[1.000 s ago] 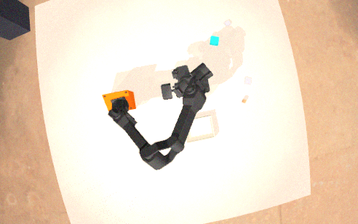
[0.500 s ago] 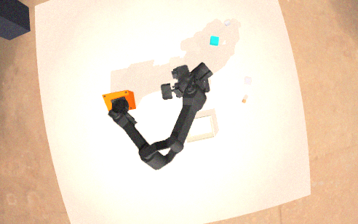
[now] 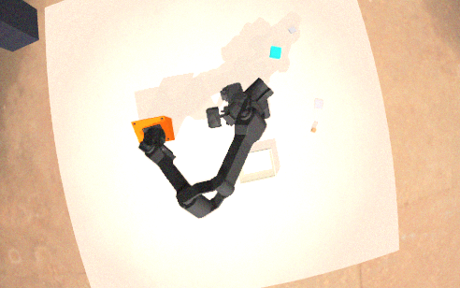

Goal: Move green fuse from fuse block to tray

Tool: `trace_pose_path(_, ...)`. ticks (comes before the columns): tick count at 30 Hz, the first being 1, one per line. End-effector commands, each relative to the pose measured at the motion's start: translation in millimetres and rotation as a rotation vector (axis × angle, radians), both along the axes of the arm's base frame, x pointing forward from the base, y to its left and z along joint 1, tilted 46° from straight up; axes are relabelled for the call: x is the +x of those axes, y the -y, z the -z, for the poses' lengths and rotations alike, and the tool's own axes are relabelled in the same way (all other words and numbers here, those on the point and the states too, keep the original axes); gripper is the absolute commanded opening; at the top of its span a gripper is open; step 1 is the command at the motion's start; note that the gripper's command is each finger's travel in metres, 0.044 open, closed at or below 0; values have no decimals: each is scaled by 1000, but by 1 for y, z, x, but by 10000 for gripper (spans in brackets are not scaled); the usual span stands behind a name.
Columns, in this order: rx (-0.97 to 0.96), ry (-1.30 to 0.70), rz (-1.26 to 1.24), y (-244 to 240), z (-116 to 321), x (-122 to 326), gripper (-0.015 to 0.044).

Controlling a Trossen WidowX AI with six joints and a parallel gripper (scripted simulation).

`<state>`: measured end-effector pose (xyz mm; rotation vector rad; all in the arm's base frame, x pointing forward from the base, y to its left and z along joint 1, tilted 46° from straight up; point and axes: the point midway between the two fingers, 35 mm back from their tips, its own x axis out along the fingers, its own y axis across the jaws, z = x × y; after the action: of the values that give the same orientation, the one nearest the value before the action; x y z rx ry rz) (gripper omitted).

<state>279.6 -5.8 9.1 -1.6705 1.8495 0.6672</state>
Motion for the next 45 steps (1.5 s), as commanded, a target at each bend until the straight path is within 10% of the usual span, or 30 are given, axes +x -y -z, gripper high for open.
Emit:
trace_pose_path(1,5,9,2,-6,-5,2,0)
trace_pose_path(31,-2,10,2,120,-135,19,0)
trace_pose_path(45,-2,10,2,131,-127,18,0)
